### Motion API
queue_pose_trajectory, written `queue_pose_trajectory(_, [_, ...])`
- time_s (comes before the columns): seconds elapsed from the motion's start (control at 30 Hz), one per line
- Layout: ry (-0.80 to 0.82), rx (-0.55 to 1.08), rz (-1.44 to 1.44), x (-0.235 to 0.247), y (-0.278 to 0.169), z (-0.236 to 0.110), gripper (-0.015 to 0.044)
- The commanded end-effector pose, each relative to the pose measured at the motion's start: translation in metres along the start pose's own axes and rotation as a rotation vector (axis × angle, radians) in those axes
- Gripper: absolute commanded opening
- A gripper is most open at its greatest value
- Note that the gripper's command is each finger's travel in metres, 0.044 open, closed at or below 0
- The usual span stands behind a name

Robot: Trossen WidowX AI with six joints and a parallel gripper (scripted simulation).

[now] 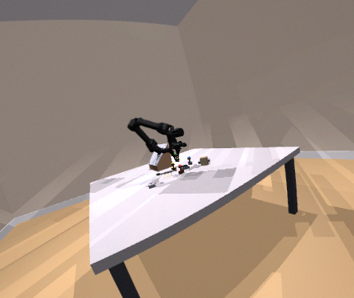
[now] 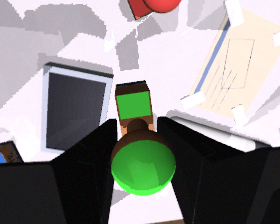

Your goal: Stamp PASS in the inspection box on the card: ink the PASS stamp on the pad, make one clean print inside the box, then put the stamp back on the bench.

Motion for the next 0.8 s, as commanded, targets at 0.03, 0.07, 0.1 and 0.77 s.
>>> queue_pose_trajectory(0.03, [-0.005,-0.004,0.046,-0.037,0.006,-0.001,0.0])
queue_pose_trajectory(0.07, [-0.007,-0.004,0.055,-0.043,0.006,-0.001,0.0])
queue_pose_trajectory(0.1, [-0.008,-0.004,0.064,-0.05,0.007,-0.001,0.0])
queue_pose_trajectory(0.77, [-0.028,-0.002,0.131,-0.102,0.004,0.003,0.0])
Point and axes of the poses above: the point midway between the two fingers, 35 mm back from their tips, its own z axis out along the fingers, its own x axis across the jaws, y = z × x, the point moved 10 cm from there along -z, back along the fingers, and after that the axes turned 7 degrees about -z, right-handed, at the moved point
